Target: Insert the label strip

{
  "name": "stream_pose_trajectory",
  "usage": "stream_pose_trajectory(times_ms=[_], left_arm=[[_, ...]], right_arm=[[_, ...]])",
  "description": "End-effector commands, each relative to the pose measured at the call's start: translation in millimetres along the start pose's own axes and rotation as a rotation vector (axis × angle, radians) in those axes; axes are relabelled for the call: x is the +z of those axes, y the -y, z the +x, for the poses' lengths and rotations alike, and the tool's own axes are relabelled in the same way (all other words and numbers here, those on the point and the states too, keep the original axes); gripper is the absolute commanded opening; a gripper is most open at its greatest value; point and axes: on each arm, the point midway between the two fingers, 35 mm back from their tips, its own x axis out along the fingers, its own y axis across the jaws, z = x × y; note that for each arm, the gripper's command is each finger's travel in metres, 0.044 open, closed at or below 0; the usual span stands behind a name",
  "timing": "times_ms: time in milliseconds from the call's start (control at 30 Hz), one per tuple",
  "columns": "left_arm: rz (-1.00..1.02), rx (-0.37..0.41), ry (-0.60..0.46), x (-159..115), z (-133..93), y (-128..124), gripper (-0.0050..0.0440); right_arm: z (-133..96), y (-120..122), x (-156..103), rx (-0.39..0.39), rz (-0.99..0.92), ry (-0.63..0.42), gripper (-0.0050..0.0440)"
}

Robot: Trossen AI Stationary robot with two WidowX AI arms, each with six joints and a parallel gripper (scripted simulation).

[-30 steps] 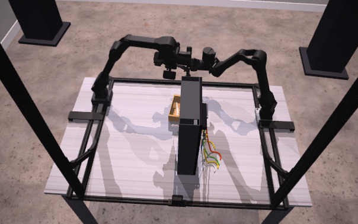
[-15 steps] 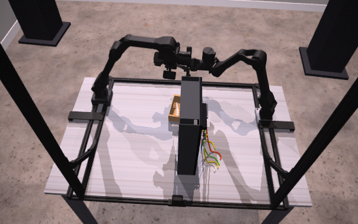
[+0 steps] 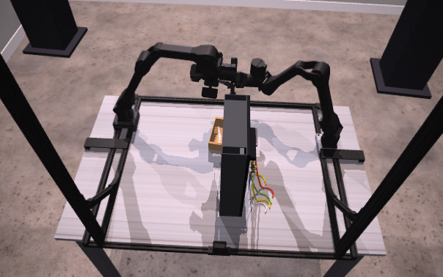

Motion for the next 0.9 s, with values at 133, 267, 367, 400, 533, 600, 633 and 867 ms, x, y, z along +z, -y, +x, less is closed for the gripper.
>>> stream_pose_trajectory(times_ms=[133,267,367,400,533,600,633,867], left_arm=[[-0.020,0.001,-0.023,1.7,-7.7,5.9,0.0085],[-0.020,0.001,-0.023,1.7,-7.7,5.9,0.0085],[-0.020,0.001,-0.023,1.7,-7.7,5.9,0.0085],[-0.020,0.001,-0.023,1.7,-7.7,5.9,0.0085],[-0.020,0.001,-0.023,1.7,-7.7,5.9,0.0085],[-0.020,0.001,-0.023,1.7,-7.7,5.9,0.0085],[-0.020,0.001,-0.023,1.7,-7.7,5.9,0.0085],[-0.020,0.001,-0.023,1.7,-7.7,5.9,0.0085]], right_arm=[[2.7,7.9,5.1,-0.015,-0.016,0.012,-0.0050],[4.1,7.5,-0.8,-0.014,-0.015,0.010,-0.0050],[4.8,8.0,-5.6,-0.014,-0.015,0.010,-0.0050],[4.8,8.0,-5.6,-0.014,-0.015,0.010,-0.0050],[5.5,8.4,-10.5,-0.014,-0.015,0.010,-0.0050],[5.8,8.7,-13.7,-0.014,-0.015,0.010,-0.0050],[6.0,8.8,-15.4,-0.014,-0.015,0.010,-0.0050],[7.1,9.6,-26.9,-0.014,-0.016,0.010,-0.0050]])
